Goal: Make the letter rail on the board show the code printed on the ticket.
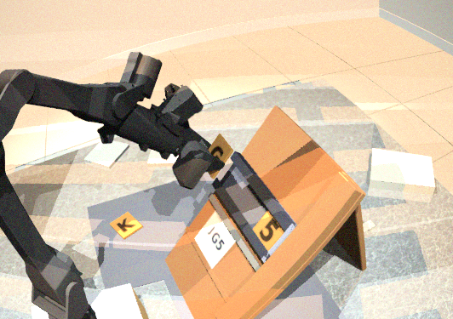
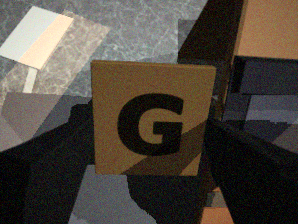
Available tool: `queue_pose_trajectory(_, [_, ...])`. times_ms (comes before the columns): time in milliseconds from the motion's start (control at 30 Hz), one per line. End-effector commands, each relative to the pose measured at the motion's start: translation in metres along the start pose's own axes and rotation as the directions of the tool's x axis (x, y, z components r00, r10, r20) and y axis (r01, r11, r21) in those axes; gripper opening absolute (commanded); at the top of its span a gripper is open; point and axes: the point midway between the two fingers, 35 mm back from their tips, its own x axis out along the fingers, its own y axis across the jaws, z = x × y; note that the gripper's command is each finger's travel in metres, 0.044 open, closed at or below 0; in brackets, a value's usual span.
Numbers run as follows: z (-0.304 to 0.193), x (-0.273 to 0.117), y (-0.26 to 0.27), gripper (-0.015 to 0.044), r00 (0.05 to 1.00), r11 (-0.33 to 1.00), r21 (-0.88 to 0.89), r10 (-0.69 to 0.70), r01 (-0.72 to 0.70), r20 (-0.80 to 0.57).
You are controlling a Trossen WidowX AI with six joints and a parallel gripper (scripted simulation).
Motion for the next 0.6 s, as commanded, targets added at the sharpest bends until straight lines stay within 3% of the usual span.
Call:
queue_pose_trajectory(0, [0.0001, 0.0002, -0.0018, 0.0, 1.0, 1.0, -0.001, 0.004, -0.004, -0.001])
queue_pose_trajectory(567, [0.0001, 0.0004, -0.0103, 0.0, 1.0, 1.0, -0.001, 0.003, -0.003, -0.001])
